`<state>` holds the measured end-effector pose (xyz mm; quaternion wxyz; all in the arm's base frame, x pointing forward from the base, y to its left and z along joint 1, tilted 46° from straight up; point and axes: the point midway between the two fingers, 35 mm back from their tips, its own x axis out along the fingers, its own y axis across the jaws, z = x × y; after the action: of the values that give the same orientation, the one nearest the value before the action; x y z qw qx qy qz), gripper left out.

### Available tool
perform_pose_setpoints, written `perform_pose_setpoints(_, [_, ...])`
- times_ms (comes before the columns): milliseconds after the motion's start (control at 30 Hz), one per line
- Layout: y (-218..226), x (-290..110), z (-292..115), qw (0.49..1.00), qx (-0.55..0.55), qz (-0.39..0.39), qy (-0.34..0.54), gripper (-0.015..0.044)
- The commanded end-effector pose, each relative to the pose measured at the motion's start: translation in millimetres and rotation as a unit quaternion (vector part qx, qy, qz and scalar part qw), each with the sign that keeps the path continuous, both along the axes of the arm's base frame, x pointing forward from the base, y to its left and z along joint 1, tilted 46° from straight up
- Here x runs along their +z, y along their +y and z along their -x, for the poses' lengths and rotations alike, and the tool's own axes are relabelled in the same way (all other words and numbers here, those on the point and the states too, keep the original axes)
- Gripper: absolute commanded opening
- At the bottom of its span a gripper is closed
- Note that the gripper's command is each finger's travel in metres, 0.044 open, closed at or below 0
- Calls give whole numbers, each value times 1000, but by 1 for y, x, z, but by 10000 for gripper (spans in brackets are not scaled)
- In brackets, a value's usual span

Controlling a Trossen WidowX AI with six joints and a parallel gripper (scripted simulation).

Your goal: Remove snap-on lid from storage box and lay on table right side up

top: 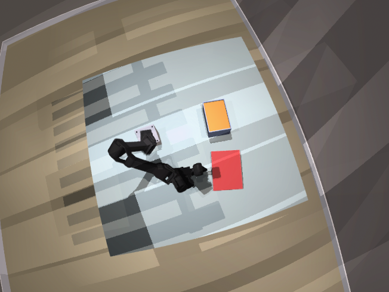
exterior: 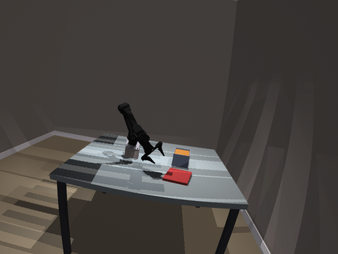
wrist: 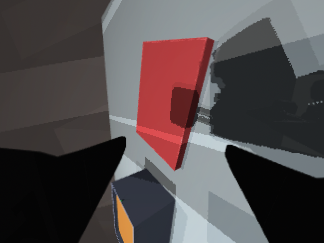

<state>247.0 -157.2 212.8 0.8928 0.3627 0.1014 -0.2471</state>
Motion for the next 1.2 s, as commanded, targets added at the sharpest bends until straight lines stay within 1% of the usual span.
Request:
perform_pose_setpoints(0, [5, 6, 4, 1000, -2, -1, -2, 440])
perform_pose_setpoints(567, [25, 26, 20, 1000, -2, -1, -2, 440])
perform_pose_setpoints(1167, [22, 22, 17, 1000, -2, -1, -2, 440])
